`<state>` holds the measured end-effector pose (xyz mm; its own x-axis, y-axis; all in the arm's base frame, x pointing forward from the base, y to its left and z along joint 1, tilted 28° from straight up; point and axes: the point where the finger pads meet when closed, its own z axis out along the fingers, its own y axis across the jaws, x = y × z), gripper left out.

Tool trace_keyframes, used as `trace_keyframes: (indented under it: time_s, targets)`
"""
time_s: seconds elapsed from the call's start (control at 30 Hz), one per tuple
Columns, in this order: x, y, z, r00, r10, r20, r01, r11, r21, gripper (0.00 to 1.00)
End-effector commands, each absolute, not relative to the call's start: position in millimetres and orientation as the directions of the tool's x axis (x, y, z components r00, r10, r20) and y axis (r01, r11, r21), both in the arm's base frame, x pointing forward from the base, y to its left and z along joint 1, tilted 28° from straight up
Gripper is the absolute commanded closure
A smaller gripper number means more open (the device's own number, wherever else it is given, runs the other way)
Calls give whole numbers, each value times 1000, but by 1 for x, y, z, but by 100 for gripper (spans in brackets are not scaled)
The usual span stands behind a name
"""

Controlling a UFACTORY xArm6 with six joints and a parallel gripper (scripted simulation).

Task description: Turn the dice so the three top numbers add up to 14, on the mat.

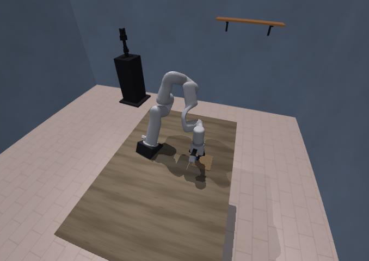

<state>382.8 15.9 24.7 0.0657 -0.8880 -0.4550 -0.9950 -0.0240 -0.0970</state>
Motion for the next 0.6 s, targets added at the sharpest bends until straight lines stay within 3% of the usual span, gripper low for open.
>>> trace_keyframes:
  time_s: [0.0, 0.57]
  targets:
    - [384, 16, 25, 66, -888, -454, -995, -23, -100, 85]
    - [384, 17, 22, 66, -888, -454, -995, -23, -100, 85]
